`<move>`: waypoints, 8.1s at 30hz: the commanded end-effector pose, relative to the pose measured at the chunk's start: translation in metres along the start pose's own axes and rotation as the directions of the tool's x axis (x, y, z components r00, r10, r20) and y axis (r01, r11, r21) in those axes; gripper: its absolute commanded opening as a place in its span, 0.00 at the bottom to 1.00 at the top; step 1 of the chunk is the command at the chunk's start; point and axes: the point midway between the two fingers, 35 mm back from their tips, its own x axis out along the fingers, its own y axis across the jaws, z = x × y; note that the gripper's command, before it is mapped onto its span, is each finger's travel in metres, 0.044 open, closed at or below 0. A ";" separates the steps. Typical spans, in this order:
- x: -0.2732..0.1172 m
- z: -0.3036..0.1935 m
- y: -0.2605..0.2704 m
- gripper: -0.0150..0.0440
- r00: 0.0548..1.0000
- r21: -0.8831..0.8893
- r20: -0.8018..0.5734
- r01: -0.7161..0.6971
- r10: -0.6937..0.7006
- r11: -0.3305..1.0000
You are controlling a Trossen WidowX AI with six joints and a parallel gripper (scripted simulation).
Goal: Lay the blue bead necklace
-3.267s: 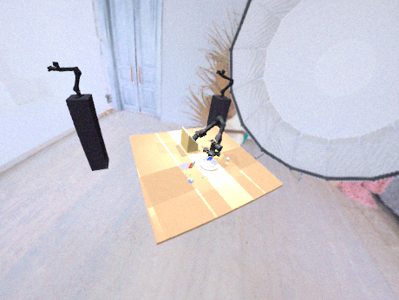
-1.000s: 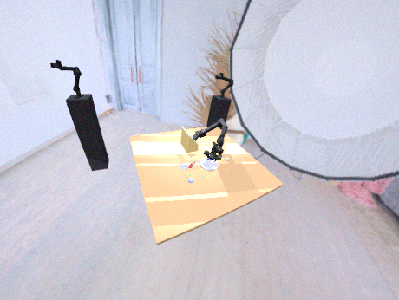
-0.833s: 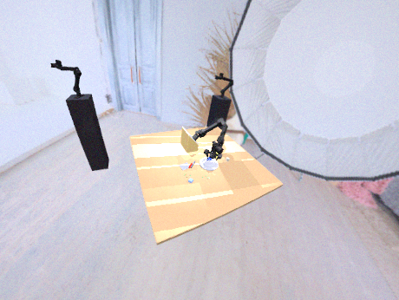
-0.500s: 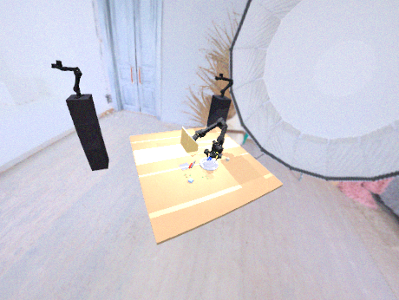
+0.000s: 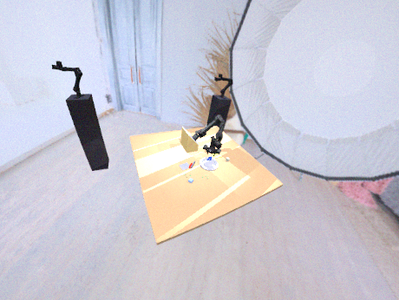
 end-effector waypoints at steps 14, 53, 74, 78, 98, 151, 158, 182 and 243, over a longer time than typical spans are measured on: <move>0.018 -0.001 0.000 0.78 1.000 -0.001 -0.001 -0.001 0.001 1.000; 0.034 -0.003 0.000 0.25 1.000 -0.005 -0.006 -0.004 0.004 1.000; 0.034 -0.003 0.000 0.25 1.000 -0.005 -0.006 -0.004 0.004 1.000; 0.023 -0.003 0.000 0.25 1.000 -0.003 -0.005 -0.002 0.002 1.000; 0.008 0.029 0.019 0.25 1.000 -0.001 -0.003 -0.002 0.002 1.000; 0.009 0.049 0.027 1.00 1.000 -0.002 -0.002 -0.002 0.002 1.000; 0.002 0.026 0.013 0.78 1.000 0.012 -0.003 -0.002 0.002 1.000; 0.015 -0.001 -0.006 0.78 1.000 0.029 0.000 0.000 0.000 1.000; 0.034 -0.003 -0.005 0.25 1.000 0.026 -0.005 -0.003 0.003 1.000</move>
